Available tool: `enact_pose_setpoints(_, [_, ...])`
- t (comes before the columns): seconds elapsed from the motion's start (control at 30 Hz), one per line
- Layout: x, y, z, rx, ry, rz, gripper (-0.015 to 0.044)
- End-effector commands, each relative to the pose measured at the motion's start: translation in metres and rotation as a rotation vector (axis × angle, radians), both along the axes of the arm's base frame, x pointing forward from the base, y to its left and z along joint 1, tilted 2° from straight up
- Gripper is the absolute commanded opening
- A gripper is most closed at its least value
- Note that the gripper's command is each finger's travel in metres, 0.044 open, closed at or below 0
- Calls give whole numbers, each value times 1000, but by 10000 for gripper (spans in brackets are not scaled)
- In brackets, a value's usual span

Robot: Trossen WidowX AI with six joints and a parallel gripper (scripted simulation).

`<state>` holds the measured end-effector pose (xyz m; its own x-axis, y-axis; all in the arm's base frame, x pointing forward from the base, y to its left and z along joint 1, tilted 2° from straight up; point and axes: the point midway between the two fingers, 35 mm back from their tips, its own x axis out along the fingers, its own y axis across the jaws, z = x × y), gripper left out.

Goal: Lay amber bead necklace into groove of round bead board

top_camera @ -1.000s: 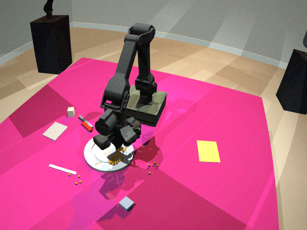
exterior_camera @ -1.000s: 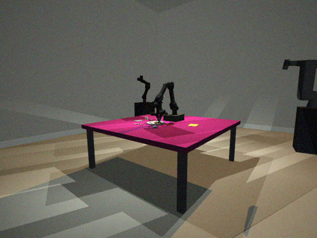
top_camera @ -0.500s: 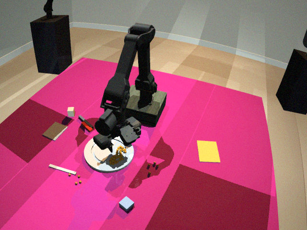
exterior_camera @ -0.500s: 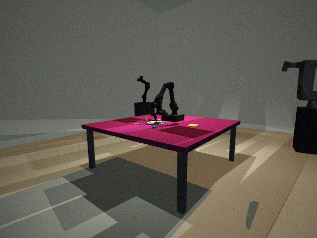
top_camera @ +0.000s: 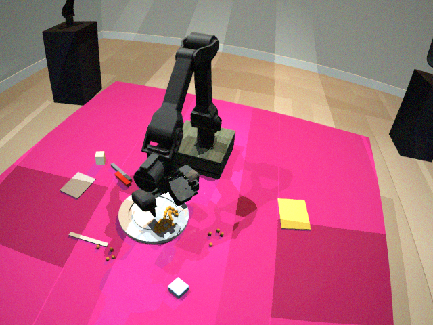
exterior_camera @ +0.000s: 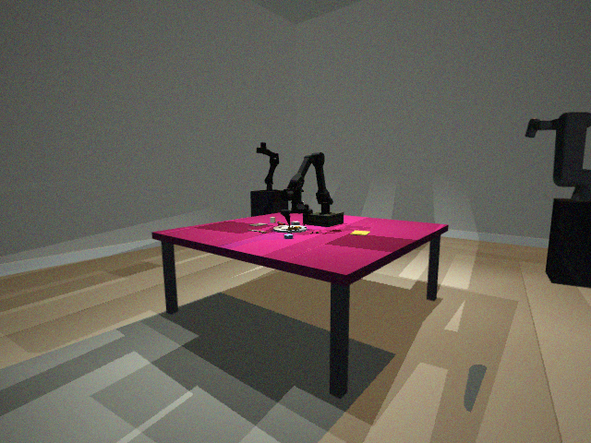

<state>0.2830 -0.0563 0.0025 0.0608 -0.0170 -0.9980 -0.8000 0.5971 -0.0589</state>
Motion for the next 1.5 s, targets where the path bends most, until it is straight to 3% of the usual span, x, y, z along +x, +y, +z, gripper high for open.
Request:
enact_pose_setpoints(0.0, [0, 0, 0, -2, 0, 5, 440])
enact_pose_setpoints(0.27, [0, 0, 0, -2, 0, 5, 440])
enact_pose_setpoints(0.53, [-5, 0, 31, 11, -4, -221, 250])
enact_pose_setpoints(1.47, [-3, -1, 0, 11, -5, -218, 250])
